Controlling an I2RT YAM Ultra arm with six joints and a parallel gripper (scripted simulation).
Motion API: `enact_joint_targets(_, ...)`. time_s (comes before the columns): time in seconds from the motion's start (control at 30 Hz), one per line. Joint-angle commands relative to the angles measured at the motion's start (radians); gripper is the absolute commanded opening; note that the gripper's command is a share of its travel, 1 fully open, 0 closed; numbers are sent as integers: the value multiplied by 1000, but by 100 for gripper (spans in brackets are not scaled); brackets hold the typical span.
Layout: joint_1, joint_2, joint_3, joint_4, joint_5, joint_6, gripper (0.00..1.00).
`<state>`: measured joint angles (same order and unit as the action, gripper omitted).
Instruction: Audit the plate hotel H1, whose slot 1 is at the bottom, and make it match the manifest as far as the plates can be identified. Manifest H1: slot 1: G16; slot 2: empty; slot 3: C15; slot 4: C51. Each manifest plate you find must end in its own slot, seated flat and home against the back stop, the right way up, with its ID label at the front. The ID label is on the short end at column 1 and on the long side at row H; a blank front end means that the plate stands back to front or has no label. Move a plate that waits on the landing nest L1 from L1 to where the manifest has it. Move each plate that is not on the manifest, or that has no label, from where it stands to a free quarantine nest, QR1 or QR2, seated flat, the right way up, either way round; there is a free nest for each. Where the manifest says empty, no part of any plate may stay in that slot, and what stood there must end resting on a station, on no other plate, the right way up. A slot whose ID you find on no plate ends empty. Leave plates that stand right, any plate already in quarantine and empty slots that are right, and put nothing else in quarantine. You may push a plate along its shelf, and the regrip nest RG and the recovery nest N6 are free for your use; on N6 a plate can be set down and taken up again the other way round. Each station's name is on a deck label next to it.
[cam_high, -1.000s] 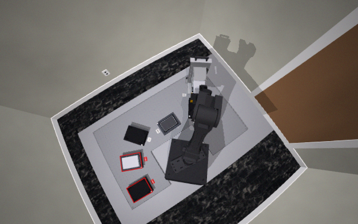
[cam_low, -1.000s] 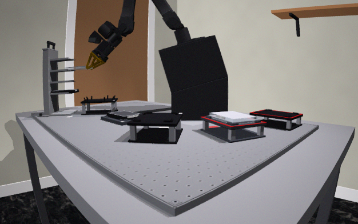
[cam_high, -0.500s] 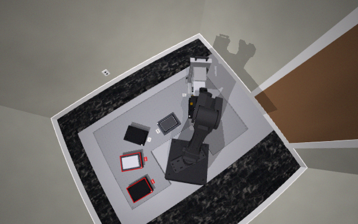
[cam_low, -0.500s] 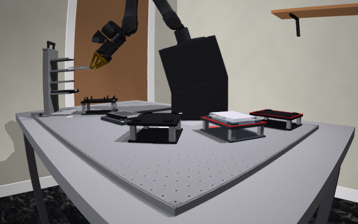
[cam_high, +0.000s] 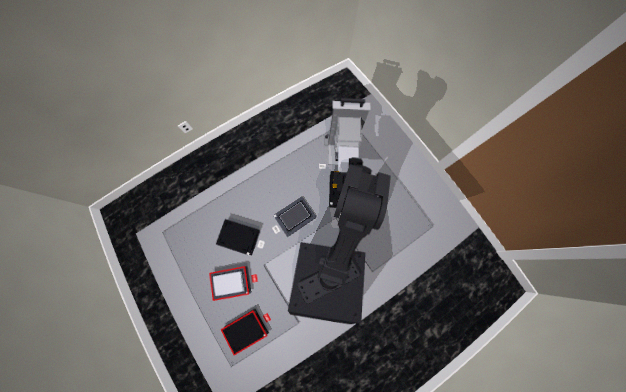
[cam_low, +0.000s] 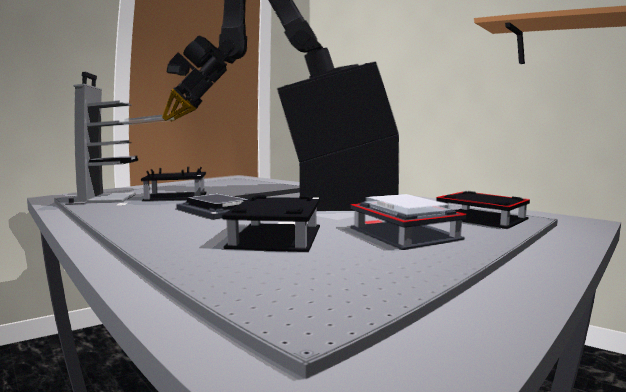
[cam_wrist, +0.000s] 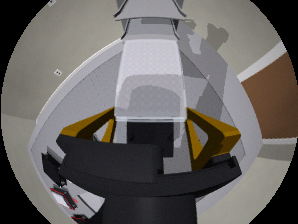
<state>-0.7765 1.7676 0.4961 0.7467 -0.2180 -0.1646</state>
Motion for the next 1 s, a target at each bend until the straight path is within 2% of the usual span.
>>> enact_joint_targets(0.0,-4,-16,-12,17,-10,-4,86)
enact_joint_targets(0.97,-44,-56,-142,101,-45,-24,86)
